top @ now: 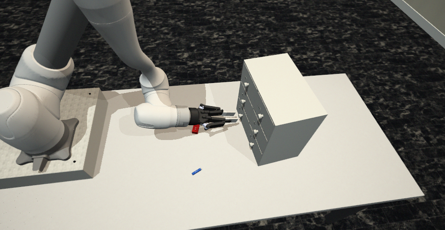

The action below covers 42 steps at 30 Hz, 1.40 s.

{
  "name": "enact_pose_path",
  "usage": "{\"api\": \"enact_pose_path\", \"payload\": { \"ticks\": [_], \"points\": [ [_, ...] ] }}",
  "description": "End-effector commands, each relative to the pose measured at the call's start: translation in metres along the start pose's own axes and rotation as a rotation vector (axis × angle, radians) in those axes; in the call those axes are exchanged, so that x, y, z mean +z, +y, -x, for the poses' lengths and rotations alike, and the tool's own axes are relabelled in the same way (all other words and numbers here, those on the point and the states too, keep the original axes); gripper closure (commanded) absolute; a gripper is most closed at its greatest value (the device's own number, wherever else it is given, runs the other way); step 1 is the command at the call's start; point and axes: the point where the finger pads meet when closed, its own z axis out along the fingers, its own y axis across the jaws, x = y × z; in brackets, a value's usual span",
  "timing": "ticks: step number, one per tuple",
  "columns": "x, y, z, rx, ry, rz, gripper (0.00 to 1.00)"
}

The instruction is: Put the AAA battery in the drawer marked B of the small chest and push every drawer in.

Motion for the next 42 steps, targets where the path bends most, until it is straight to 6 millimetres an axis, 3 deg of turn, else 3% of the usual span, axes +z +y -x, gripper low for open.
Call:
{"api": "enact_pose_path", "payload": {
  "ticks": [1,17,42],
  "points": [
    [0.005,0.0,-0.002,0.0,0.0,0.0,0.8],
    [0.024,0.0,-0.009,0.0,0.0,0.0,0.8],
    [0.025,0.0,-0.009,0.0,0.0,0.0,0.8]
  ]
}}
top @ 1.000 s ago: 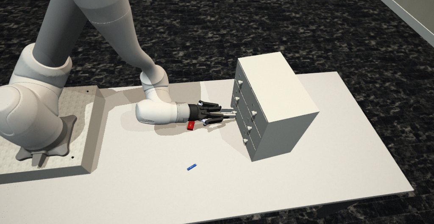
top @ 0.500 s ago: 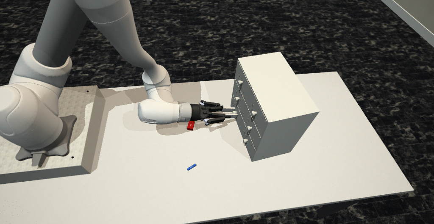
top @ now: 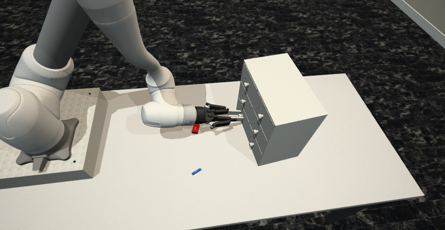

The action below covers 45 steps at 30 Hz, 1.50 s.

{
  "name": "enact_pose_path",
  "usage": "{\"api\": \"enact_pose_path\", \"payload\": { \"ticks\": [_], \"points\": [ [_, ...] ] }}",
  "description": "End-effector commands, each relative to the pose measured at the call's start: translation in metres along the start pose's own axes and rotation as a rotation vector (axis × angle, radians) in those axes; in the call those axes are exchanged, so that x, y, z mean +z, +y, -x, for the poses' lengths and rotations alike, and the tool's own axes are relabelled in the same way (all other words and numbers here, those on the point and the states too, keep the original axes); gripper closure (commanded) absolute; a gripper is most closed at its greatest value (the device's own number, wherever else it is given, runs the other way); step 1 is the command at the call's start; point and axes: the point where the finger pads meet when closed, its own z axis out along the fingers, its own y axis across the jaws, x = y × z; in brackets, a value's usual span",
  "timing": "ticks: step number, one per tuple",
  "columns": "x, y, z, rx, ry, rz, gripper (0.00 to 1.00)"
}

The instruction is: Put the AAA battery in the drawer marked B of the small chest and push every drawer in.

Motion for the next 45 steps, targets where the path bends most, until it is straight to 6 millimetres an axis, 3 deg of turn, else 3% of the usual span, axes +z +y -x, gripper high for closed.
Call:
{"api": "enact_pose_path", "payload": {
  "ticks": [1,3,4,45],
  "points": [
    [0.0,0.0,-0.0002,0.0,0.0,0.0,0.8],
    [0.0,0.0,-0.0002,0.0,0.0,0.0,0.8],
    [0.0,0.0,-0.0002,0.0,0.0,0.0,0.92],
    [-0.0053,0.0,0.0017,0.0,0.0,0.0,0.92]
  ]
}}
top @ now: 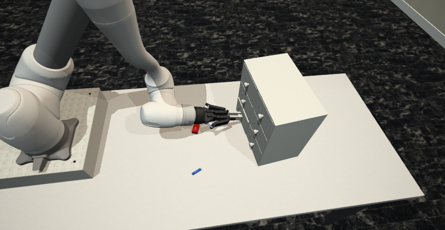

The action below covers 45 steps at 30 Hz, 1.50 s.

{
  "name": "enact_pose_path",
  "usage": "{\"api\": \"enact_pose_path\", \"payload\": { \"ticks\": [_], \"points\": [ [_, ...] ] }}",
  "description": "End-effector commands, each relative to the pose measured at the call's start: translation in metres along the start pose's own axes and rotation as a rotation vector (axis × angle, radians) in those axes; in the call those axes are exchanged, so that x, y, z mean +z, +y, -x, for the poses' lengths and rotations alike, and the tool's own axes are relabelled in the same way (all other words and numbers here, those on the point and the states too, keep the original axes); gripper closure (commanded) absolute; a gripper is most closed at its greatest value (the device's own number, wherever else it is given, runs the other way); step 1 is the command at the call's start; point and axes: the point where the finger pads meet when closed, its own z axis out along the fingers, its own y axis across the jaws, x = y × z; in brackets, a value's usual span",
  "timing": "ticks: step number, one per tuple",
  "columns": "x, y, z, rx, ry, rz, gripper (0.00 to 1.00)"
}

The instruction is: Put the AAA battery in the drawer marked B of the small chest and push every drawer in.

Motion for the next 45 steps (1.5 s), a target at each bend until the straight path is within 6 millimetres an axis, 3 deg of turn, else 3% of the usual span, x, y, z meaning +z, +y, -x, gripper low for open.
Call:
{"api": "enact_pose_path", "payload": {
  "ticks": [1,45],
  "points": [
    [-0.002,0.0,0.001,0.0,0.0,0.0,0.92],
    [-0.048,0.0,0.017,0.0,0.0,0.0,0.92]
  ]
}}
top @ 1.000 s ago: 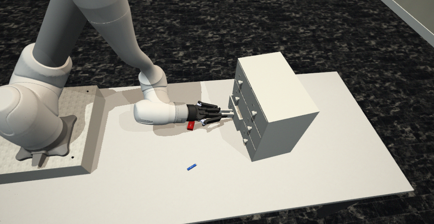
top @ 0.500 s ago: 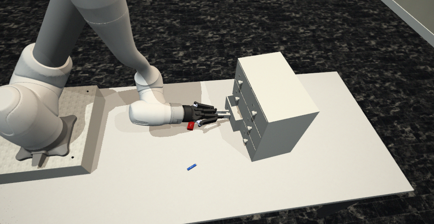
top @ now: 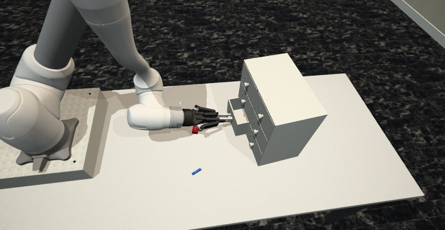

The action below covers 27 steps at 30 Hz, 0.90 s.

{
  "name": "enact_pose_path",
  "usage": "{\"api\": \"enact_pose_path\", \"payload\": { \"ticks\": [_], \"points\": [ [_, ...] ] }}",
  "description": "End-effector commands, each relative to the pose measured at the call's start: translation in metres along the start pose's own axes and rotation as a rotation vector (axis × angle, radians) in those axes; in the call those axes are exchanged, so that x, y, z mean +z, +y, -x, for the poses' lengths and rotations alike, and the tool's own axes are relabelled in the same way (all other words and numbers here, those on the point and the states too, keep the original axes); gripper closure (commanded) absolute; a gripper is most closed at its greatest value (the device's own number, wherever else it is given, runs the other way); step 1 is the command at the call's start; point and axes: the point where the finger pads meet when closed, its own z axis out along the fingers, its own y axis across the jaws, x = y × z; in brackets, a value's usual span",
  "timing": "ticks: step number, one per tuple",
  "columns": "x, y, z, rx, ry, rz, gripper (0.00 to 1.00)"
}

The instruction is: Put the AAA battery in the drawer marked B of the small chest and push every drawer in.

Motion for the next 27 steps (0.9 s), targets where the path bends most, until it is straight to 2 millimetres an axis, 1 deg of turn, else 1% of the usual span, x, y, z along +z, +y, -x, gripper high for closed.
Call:
{"api": "enact_pose_path", "payload": {
  "ticks": [1,12,27],
  "points": [
    [-0.004,0.0,0.001,0.0,0.0,0.0,0.92],
    [-0.013,0.0,0.004,0.0,0.0,0.0,0.92],
    [-0.016,0.0,0.006,0.0,0.0,0.0,0.92]
  ]
}}
